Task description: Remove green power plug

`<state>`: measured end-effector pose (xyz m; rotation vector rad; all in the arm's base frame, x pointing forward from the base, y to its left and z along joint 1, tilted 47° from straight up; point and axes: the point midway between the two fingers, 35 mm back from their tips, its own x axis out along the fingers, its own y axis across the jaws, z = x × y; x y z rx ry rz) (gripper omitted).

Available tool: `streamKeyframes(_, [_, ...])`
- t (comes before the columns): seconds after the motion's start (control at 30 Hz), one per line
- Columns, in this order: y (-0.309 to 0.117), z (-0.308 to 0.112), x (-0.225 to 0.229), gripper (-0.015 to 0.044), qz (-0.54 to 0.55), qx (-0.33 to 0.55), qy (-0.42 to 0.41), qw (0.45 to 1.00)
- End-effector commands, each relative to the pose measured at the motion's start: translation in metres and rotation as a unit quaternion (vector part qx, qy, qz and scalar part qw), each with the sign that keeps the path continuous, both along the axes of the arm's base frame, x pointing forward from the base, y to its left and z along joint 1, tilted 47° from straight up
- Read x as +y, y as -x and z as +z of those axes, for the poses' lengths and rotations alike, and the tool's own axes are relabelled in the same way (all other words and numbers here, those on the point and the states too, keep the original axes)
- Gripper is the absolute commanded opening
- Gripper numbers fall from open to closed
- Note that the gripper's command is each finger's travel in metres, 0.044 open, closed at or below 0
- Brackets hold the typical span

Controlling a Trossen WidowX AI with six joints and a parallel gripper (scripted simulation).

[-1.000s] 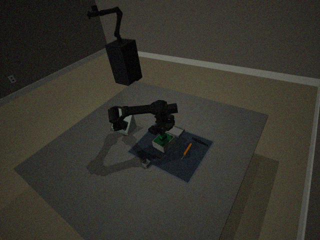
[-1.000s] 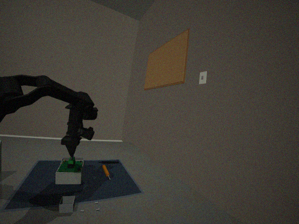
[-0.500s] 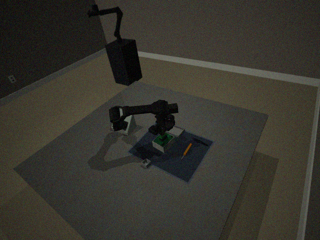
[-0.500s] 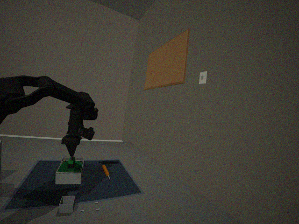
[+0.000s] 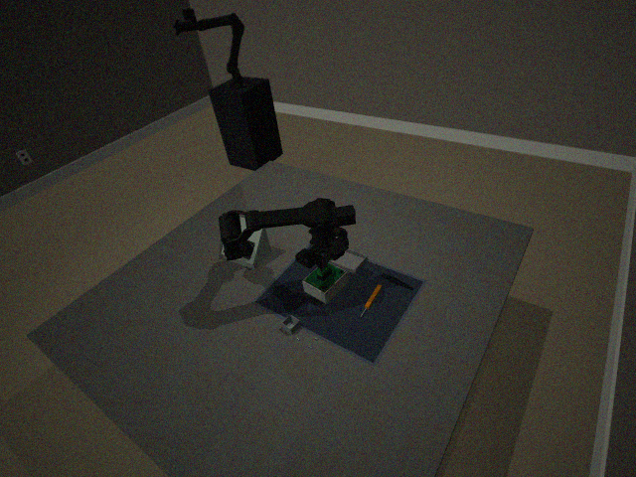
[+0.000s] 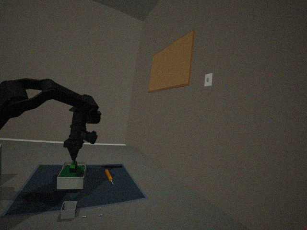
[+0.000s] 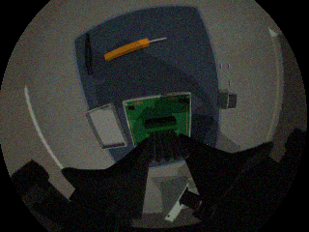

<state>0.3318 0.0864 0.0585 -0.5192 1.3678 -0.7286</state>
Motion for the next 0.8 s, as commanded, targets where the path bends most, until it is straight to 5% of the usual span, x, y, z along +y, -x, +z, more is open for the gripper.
streamKeyframes(0.0, [0.003, 0.014, 0.016, 0.0, 0.015, -0.005, -0.008, 1.0])
streamKeyframes(0.77, [0.004, 0.025, 0.028, 0.0, 0.016, -0.005, -0.025, 1.0])
